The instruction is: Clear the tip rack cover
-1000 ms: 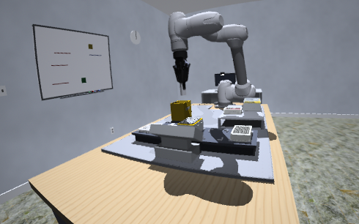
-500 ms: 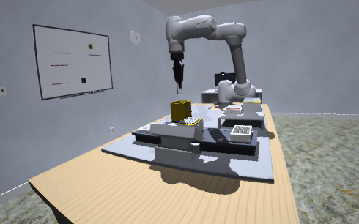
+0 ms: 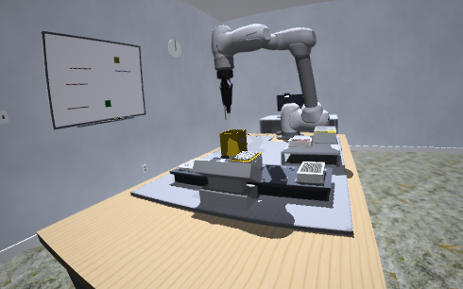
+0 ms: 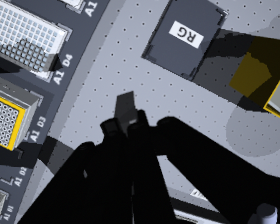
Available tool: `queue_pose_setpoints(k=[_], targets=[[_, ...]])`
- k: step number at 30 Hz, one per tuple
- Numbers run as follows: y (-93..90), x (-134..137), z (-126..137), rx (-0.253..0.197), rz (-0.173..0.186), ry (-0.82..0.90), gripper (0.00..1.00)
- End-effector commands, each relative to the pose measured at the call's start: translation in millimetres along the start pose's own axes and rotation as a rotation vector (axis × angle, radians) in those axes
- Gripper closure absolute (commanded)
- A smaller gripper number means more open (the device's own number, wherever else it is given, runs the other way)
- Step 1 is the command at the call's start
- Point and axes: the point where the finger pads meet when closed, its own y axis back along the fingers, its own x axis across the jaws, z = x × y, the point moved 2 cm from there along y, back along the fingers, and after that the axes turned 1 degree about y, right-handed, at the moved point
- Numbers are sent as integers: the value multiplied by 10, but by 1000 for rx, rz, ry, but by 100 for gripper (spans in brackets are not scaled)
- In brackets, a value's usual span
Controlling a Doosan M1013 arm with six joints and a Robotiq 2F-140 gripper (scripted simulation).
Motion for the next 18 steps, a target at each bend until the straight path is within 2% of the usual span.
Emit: queue_pose_setpoints(k=[1,18], targets=[[56,231,-3,2,-6,-18,100],[68,978,67,2,-6,-18,100]])
